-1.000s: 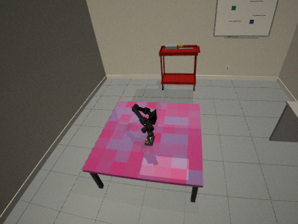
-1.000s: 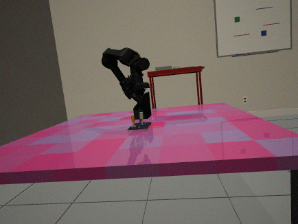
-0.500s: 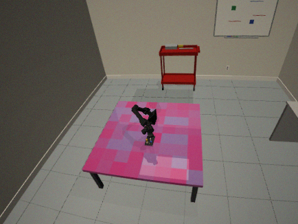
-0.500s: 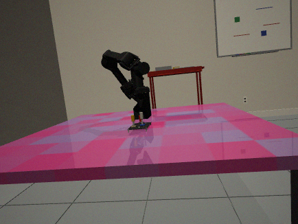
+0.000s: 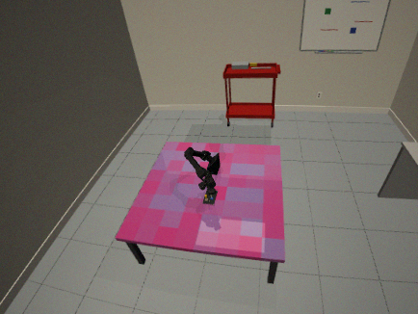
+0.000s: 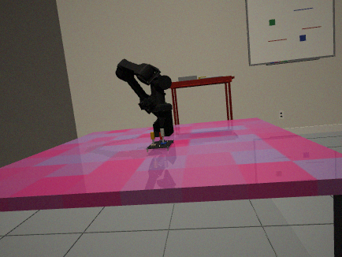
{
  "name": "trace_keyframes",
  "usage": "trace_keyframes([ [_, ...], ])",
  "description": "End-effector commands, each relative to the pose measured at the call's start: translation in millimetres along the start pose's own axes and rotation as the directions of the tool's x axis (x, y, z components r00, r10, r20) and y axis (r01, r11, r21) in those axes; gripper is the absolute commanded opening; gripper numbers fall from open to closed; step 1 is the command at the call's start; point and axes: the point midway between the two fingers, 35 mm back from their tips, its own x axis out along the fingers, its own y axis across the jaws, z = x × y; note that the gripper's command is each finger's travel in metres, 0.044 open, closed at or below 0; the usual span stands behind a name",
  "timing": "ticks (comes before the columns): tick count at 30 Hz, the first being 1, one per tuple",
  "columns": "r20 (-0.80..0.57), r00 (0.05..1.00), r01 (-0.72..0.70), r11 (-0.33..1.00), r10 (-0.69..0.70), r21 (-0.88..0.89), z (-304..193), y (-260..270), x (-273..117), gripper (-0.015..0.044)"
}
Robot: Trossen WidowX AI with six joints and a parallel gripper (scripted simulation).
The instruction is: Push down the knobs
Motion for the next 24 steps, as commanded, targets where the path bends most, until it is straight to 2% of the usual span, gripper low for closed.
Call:
trace_keyframes([
  [1, 0.003, 1.000, 0.010, 1.000, -0.010, -0.011, -1.4, -1.8, 7.4, 0.0000],
  [24, 0.003, 1.000, 0.010, 1.000, -0.010, -0.011, -1.4, -1.8, 8.4, 0.0000],
])
